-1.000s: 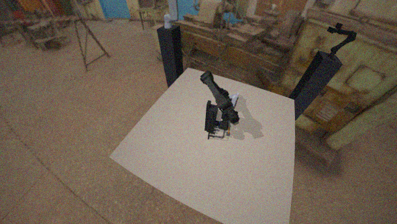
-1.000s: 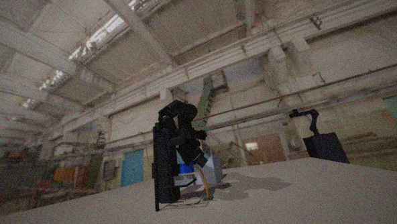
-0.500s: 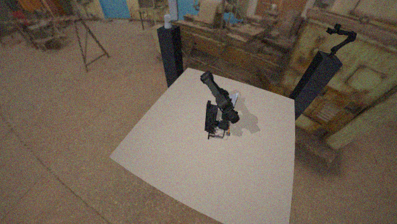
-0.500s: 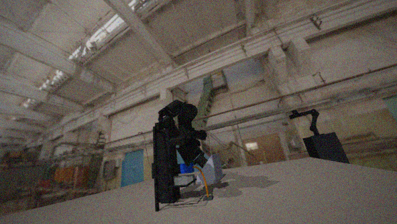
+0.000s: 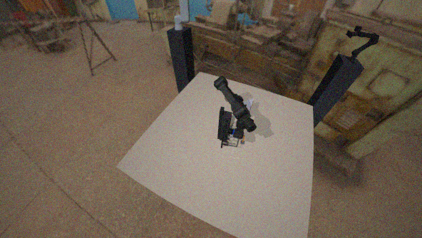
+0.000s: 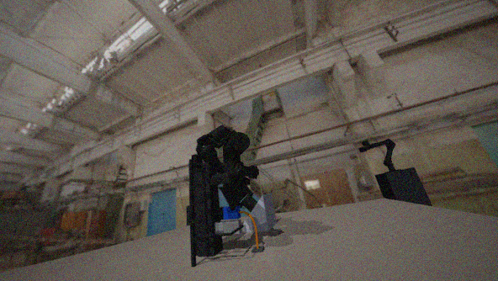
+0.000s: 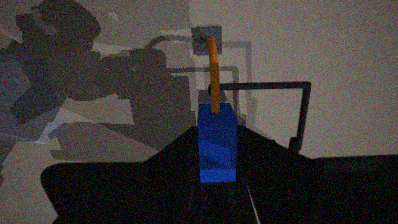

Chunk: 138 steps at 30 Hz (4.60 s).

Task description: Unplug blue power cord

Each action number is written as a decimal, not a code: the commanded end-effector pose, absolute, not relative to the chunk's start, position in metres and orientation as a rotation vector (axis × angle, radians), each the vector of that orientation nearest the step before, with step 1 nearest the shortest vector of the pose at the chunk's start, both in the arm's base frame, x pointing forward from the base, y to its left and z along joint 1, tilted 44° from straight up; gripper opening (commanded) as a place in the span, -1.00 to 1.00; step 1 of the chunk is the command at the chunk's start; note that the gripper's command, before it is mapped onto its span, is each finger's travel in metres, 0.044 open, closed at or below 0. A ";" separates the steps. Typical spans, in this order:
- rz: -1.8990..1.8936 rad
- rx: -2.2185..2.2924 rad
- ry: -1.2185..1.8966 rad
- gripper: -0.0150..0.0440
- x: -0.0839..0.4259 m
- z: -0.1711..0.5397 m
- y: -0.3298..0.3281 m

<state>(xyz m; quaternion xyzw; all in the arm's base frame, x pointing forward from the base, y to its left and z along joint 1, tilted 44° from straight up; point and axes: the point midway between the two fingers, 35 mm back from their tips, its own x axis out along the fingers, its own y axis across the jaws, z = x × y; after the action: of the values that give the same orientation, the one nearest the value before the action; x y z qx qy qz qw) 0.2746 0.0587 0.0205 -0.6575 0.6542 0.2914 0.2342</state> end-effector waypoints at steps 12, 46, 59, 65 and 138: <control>0.848 -1.776 1.751 -0.49 0.272 -0.003 0.097; 0.846 -1.780 1.755 0.05 0.273 0.015 0.085; 0.846 -1.781 1.756 0.05 0.274 0.030 0.069; 0.845 -1.781 1.757 0.05 0.274 0.033 0.066; 0.847 -1.780 1.754 0.84 0.273 -0.004 0.096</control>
<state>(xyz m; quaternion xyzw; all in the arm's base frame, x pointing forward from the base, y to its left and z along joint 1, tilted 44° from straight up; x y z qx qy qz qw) 0.2727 0.0906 -0.0006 -0.6523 0.6448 0.3104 0.2498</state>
